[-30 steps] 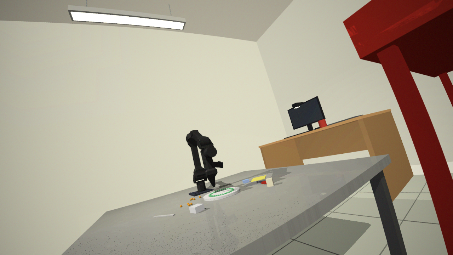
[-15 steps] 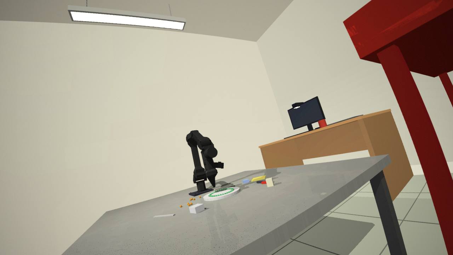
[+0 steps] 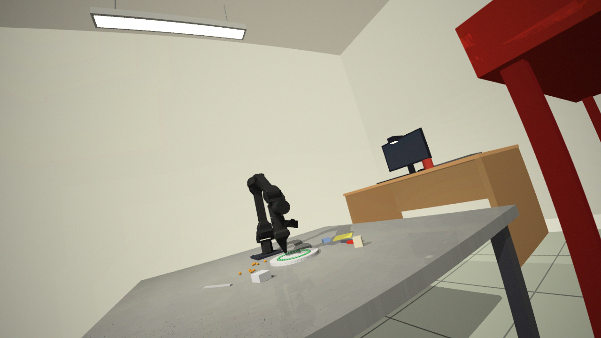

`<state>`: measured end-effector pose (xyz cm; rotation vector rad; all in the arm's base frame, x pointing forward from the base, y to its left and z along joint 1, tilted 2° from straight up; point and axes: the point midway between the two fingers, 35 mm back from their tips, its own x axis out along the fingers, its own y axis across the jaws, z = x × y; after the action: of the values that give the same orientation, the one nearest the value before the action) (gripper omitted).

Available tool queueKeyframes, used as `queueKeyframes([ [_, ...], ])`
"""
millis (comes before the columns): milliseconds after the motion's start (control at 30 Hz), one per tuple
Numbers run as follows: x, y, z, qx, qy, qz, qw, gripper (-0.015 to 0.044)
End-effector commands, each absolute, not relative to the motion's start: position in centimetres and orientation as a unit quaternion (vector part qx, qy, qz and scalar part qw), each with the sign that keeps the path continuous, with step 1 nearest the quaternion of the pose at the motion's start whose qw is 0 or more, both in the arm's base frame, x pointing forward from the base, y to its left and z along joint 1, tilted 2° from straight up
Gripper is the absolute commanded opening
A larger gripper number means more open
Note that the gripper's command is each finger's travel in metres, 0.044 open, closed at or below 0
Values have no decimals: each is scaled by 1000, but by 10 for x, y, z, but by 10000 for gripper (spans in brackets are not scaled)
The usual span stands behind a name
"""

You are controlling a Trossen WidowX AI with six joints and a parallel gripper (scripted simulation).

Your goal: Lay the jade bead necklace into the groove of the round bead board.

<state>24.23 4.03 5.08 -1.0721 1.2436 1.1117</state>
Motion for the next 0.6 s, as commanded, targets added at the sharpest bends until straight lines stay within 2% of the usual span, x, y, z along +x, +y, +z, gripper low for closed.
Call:
queueKeyframes([
  [0, 240, 40, 42, -448, 529, 469, 547, 120],
  [200, 240, 41, 41, -448, 530, 469, 547, 120],
  [367, 241, 40, 43, -451, 527, 470, 546, 0],
  [567, 241, 40, 43, -451, 527, 470, 546, 0],
])
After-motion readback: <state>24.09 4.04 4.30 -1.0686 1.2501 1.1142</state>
